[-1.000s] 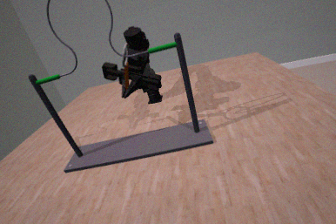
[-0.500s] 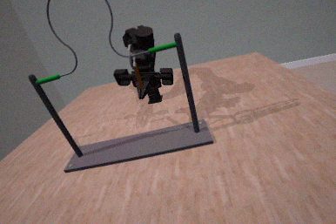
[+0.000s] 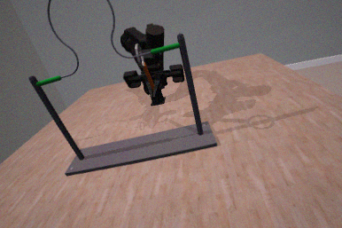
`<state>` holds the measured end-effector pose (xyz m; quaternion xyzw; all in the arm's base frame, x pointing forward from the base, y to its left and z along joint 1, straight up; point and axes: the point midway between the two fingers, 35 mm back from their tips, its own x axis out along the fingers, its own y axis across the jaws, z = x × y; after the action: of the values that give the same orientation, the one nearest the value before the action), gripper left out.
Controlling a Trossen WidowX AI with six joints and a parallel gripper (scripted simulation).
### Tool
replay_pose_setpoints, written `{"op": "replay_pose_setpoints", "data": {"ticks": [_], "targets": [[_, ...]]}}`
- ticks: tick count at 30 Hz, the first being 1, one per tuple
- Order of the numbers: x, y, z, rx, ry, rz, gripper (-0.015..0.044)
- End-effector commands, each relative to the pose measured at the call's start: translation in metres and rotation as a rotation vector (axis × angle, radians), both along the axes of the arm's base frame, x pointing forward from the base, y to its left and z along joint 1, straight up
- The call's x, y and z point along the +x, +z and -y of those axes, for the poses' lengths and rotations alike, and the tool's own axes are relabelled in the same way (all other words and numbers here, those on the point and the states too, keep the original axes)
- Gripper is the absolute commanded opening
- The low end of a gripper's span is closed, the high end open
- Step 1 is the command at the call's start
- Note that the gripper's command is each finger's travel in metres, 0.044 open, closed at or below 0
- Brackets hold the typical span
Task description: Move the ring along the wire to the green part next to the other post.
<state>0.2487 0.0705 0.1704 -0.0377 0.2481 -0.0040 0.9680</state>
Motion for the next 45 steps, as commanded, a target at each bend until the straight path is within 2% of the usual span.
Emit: {"op": "replay_pose_setpoints", "data": {"ticks": [1, 45], "targets": [[0.001, 0.002, -0.006, 0.012, -0.005, -0.001, -0.0150], [-0.005, 0.002, -0.052, 0.028, -0.005, 0.000, -0.0150]]}}
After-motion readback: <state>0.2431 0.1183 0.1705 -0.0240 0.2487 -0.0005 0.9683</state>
